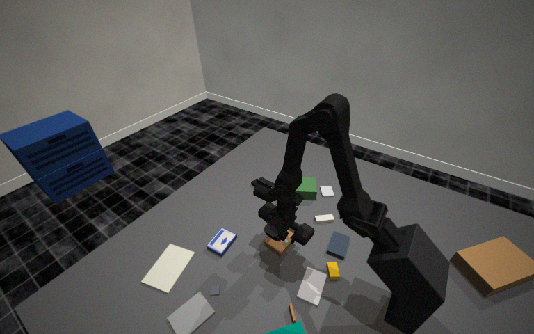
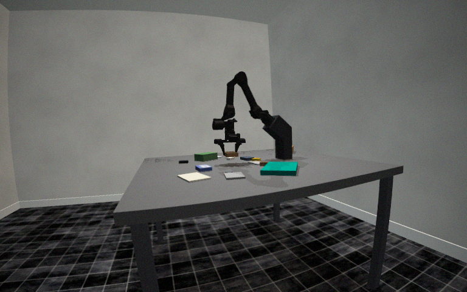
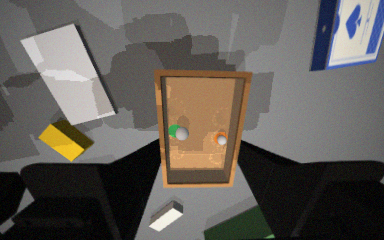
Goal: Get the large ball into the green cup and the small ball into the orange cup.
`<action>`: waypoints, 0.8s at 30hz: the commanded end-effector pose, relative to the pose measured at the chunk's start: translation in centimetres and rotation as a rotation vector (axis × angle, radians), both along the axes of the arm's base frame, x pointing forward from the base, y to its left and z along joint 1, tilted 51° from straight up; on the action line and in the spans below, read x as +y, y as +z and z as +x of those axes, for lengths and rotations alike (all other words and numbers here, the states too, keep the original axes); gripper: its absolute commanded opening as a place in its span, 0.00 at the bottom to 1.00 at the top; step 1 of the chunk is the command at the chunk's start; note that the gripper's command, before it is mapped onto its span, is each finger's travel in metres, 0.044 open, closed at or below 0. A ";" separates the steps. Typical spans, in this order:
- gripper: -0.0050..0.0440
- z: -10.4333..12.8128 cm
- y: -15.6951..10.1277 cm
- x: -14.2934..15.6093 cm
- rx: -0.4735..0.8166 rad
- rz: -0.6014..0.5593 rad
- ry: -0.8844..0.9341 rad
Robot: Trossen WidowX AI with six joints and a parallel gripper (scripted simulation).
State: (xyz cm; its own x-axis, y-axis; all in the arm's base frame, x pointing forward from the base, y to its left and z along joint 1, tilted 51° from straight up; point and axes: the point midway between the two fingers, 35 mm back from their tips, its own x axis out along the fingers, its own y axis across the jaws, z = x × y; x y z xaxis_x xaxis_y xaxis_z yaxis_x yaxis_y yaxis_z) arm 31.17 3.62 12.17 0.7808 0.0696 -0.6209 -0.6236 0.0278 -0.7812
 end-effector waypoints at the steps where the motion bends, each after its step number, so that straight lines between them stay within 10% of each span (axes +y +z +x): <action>1: 0.10 0.0 -0.1 0.1 0.003 0.002 0.004; 24: 0.10 0.1 0.0 0.0 0.043 0.003 0.010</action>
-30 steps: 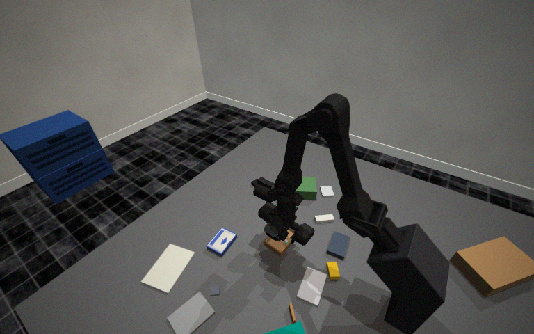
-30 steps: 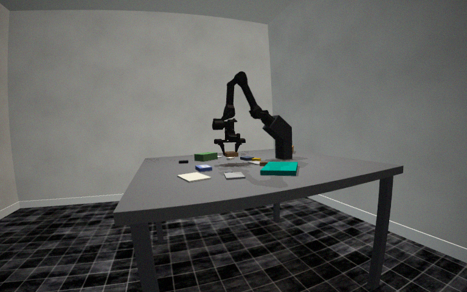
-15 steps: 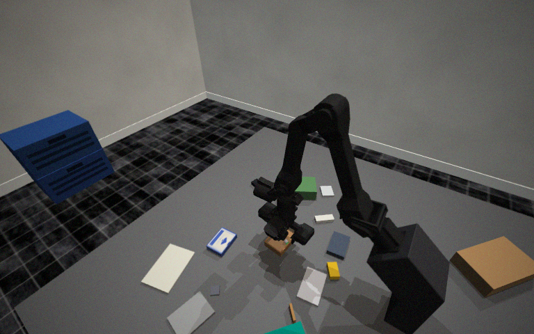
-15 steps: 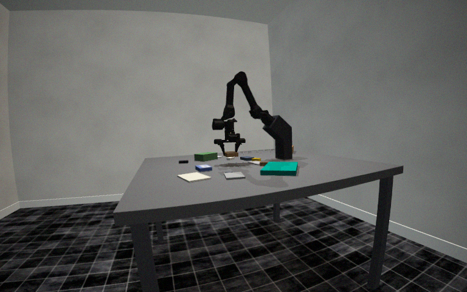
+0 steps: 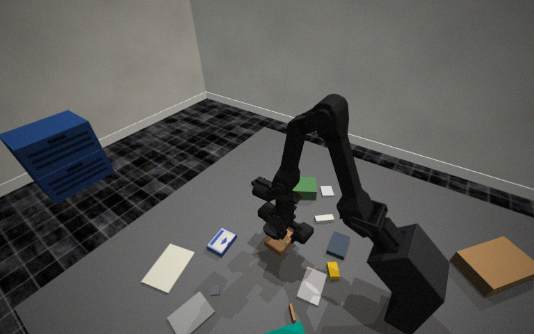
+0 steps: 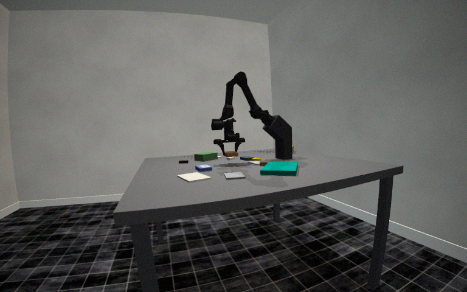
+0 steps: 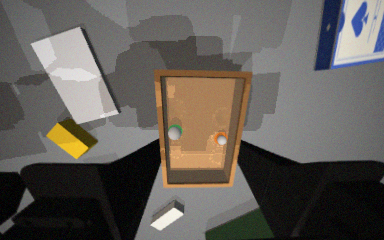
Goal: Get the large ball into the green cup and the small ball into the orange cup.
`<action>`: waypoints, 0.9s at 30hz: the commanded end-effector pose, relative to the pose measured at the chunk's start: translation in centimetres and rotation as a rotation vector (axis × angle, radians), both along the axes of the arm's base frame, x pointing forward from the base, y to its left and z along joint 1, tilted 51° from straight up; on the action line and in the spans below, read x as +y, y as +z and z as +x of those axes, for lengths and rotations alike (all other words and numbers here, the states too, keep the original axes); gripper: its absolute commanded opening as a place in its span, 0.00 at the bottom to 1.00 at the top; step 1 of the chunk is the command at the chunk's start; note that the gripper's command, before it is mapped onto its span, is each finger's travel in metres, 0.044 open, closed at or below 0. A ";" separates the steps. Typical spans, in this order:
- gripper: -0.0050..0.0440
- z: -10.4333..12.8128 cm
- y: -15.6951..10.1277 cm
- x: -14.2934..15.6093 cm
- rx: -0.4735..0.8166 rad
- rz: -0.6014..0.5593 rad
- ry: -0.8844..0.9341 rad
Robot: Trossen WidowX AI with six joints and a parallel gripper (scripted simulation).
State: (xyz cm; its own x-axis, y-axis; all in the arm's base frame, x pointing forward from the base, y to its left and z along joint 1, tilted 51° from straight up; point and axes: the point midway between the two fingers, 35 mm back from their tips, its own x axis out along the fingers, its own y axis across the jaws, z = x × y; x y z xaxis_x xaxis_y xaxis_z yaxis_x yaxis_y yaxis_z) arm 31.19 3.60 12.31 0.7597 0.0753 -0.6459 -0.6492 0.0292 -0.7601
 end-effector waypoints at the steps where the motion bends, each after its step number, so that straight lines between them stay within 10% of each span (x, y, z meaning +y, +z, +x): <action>1: 0.10 0.0 -0.1 0.1 0.006 -0.002 0.006; 27: 0.10 -0.3 -0.1 0.0 -0.010 -0.002 0.002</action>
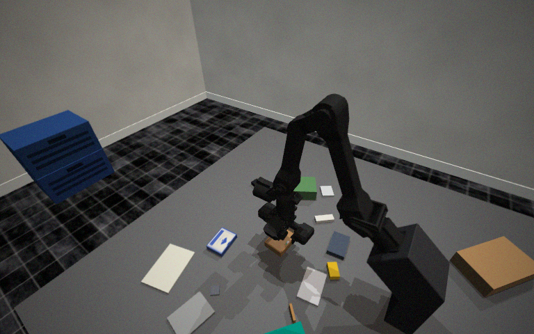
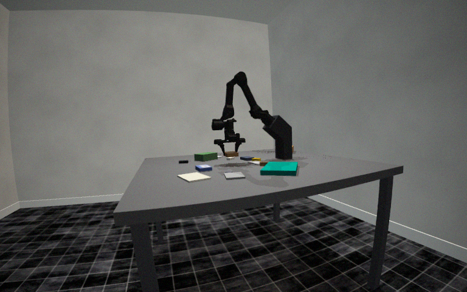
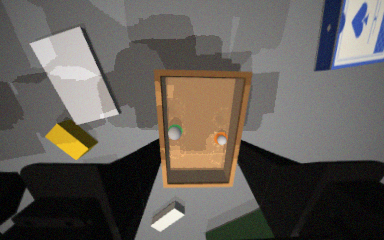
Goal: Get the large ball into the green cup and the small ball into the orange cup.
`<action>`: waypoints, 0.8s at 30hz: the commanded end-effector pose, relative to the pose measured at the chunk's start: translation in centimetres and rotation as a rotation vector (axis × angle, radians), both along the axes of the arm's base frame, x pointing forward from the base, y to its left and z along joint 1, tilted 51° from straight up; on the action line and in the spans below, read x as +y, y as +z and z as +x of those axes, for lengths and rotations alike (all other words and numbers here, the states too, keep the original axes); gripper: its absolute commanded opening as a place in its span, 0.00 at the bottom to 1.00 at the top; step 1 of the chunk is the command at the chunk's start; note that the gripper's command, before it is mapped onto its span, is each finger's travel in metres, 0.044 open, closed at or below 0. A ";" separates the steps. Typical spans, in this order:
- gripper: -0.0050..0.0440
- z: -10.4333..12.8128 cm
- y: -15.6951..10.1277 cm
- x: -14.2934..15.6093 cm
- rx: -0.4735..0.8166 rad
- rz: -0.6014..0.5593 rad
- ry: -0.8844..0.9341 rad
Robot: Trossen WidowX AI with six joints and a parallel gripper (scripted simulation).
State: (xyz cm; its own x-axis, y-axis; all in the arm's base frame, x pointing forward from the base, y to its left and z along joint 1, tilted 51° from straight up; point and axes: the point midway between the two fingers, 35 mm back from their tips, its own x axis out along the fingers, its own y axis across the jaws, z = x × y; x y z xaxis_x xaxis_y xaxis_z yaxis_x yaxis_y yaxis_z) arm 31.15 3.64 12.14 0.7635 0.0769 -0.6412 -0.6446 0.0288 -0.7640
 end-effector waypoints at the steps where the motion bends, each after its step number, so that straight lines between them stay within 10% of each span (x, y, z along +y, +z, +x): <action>1: 0.10 -0.1 0.0 0.0 -0.004 -0.003 0.001; 24: 0.10 3.8 -3.5 0.3 -0.007 -0.006 -0.006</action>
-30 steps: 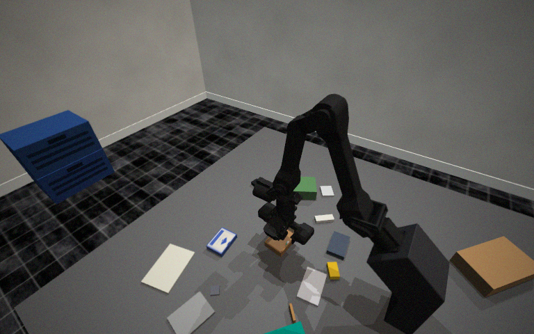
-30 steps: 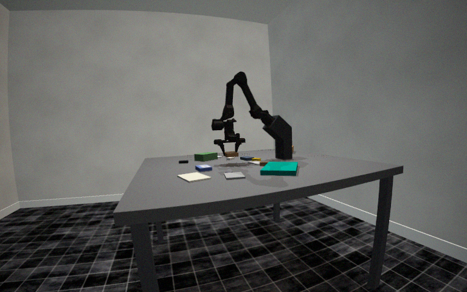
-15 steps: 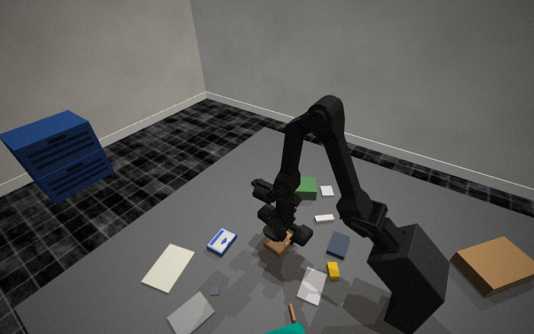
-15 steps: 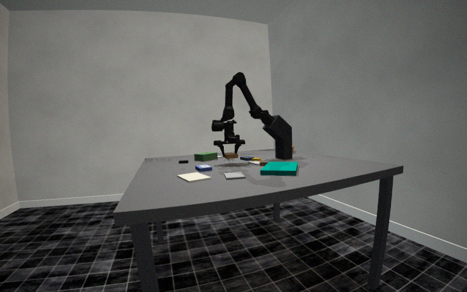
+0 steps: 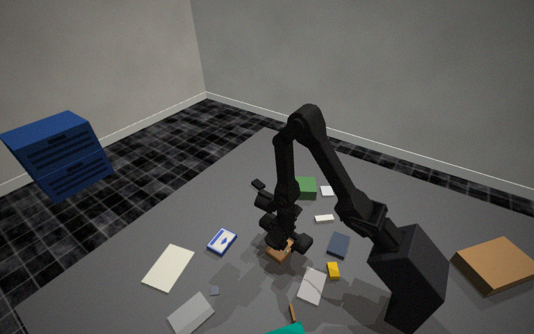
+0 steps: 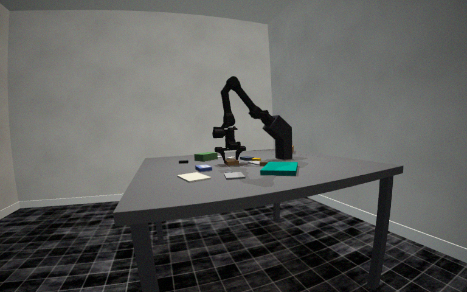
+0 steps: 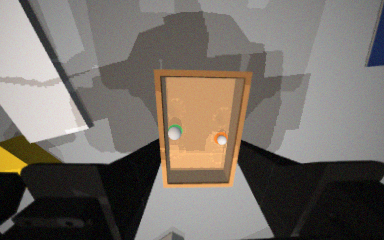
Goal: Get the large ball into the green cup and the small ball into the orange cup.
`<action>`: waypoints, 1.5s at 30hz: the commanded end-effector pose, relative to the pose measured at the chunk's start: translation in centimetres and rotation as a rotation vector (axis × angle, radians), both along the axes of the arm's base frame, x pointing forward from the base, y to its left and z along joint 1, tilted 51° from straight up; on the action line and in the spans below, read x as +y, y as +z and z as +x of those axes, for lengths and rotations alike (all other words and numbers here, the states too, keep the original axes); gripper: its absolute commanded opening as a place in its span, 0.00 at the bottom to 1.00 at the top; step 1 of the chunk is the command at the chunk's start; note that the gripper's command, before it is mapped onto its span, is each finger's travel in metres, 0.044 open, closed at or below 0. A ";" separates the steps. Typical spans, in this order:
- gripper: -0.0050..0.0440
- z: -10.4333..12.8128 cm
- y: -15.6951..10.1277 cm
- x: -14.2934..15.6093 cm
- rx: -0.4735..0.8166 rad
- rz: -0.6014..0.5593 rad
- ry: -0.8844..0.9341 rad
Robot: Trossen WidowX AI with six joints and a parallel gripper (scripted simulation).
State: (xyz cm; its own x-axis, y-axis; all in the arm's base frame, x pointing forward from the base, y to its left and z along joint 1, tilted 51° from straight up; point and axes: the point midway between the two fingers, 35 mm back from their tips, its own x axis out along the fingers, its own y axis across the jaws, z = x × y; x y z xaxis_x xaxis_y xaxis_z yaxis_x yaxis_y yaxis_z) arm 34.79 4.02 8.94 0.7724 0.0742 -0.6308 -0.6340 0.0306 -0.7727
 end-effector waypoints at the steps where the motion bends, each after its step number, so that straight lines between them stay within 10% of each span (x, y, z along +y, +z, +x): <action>1: 0.10 0.1 -0.3 -0.1 0.006 -0.006 -0.003; 4: 0.10 0.1 -0.3 -0.1 0.006 -0.006 -0.003; 24: 0.98 0.0 -0.1 0.0 0.001 0.000 0.000; 45: 1.00 0.0 -0.1 0.0 0.001 0.000 0.000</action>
